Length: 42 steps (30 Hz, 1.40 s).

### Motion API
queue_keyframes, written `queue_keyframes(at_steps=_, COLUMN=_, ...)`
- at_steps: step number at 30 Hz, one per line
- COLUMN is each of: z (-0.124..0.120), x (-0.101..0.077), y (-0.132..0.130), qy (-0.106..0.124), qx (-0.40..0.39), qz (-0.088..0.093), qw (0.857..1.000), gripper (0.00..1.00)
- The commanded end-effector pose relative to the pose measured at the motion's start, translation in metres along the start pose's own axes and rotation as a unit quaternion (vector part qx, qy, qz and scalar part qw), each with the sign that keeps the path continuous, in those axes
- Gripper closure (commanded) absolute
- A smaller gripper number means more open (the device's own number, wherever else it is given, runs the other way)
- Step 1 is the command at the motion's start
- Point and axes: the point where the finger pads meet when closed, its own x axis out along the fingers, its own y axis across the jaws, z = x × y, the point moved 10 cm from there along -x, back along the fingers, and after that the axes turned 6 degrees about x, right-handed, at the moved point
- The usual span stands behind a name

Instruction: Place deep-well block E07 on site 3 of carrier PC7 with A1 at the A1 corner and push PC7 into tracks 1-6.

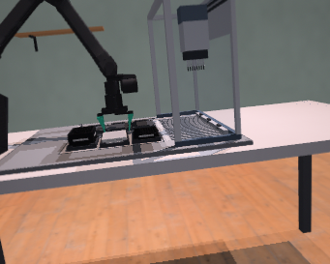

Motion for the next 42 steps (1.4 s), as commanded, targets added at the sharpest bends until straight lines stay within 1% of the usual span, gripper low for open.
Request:
queue_keyframes(at_steps=1, z=0.017, x=-0.011, y=-0.013, qy=-0.005, qx=-0.011, qz=-0.025, qw=1.0, gripper=0.0)
queue_keyframes(at_steps=5, z=0.017, x=-0.009, y=-0.012, qy=-0.004, qx=-0.01, qz=-0.022, qw=1.0, gripper=0.0)
queue_keyframes(at_steps=6, z=0.014, x=-0.004, y=-0.01, qy=-0.003, qx=-0.007, qz=-0.017, qw=1.0, gripper=0.0)
queue_keyframes(at_steps=14, z=0.02, x=-0.012, y=-0.011, qy=-0.005, qx=-0.01, qz=-0.024, qw=1.0, gripper=0.0)
queue_keyframes(at_steps=18, z=0.021, x=-0.009, y=-0.01, qy=-0.005, qx=-0.009, qz=-0.021, qw=1.0, gripper=0.0)
queue_keyframes(at_steps=42, z=0.029, x=-0.013, y=-0.01, qy=-0.007, qx=-0.01, qz=-0.024, qw=1.0, gripper=0.0)
